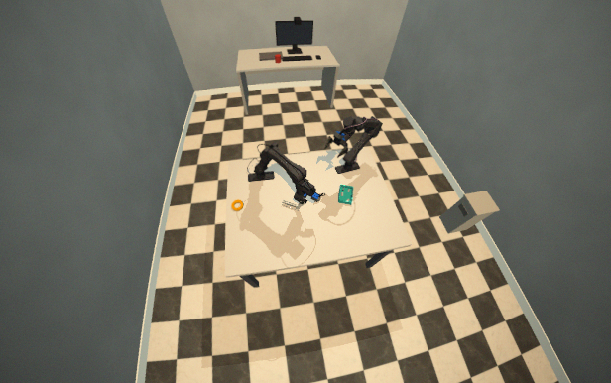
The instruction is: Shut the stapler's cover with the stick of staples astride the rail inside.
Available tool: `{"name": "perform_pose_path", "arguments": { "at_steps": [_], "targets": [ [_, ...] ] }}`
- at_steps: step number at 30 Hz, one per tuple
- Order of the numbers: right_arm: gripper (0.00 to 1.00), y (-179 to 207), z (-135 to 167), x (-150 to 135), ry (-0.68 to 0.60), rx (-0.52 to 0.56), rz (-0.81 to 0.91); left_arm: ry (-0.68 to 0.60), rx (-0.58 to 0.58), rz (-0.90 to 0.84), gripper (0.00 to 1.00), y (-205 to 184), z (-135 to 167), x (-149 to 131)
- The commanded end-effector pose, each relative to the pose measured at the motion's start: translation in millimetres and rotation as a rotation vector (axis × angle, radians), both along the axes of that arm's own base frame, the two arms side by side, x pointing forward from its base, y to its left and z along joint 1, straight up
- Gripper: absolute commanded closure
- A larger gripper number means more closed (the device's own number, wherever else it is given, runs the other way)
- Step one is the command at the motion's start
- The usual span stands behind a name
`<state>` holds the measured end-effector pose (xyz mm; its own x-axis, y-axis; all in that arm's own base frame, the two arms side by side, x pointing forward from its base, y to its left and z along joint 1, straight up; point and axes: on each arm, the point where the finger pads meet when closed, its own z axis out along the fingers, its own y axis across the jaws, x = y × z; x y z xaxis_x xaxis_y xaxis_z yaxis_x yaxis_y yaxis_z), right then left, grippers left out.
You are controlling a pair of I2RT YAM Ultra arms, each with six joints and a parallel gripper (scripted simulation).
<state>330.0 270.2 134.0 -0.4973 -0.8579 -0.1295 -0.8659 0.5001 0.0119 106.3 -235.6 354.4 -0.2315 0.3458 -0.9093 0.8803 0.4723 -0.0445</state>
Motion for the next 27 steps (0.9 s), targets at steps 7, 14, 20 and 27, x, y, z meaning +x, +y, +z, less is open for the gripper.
{"name": "perform_pose_path", "arguments": {
  "at_steps": [7, 14, 20, 27],
  "targets": [
    [0.50, 9.7, -6.7, 3.6, -0.037, 0.024, 0.006, -0.011, -0.037, 0.002, 0.00, 2.2, 13.8, 0.0],
    [0.50, 10.8, -15.6, 4.4, -0.037, 0.024, 0.006, -0.011, -0.037, 0.002, 0.00, 2.2, 13.8, 0.0],
    [0.58, 9.5, -15.3, 2.6, -0.035, 0.022, 0.007, -0.011, -0.037, 0.002, 0.00, 2.2, 13.8, 0.0],
    [0.71, 8.0, -14.6, 5.4, -0.045, 0.030, 0.003, -0.011, -0.037, 0.002, 0.00, 2.2, 13.8, 0.0]
  ]
}}
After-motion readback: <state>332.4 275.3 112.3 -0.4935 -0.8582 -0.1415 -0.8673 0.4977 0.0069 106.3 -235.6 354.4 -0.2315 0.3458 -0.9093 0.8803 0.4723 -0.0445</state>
